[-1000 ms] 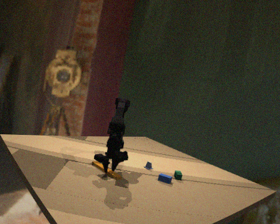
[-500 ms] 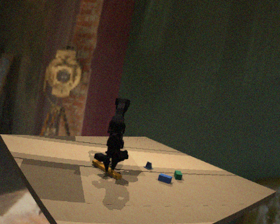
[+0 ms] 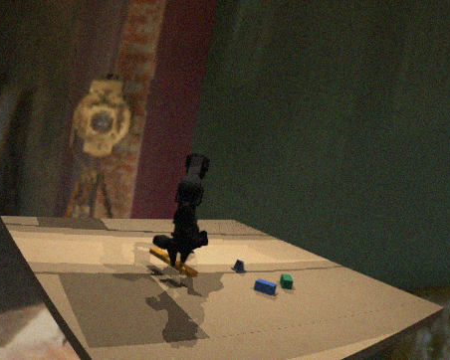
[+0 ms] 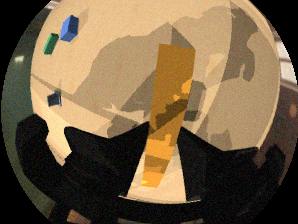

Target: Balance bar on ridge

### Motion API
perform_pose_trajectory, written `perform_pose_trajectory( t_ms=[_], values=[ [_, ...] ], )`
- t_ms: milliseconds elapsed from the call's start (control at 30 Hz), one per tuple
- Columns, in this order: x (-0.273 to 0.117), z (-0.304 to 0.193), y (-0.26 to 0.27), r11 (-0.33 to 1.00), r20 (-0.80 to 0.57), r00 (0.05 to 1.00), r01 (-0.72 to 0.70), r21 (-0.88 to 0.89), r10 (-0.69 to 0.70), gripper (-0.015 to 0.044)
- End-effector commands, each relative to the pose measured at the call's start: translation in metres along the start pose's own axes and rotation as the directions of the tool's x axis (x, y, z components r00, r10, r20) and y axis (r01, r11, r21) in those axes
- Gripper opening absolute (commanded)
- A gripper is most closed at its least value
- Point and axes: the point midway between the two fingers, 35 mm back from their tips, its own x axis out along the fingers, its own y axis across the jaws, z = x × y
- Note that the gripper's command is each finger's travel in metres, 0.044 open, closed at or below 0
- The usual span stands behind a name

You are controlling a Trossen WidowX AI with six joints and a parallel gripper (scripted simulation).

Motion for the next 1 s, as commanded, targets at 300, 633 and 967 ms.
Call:
perform_pose_trajectory(
  t_ms=[300, 633, 967],
  values=[
    [-0.038, -0.001, 0.001, 1.000, 0.005, 1.000, 0.011, -0.002, -0.011, 0.0000],
    [-0.047, 0.005, 0.013, 0.998, 0.006, 1.000, 0.011, -0.064, -0.010, 0.0000],
    [-0.047, 0.025, 0.048, 0.971, 0.008, 1.000, 0.008, -0.237, -0.006, 0.0000]
  ],
)
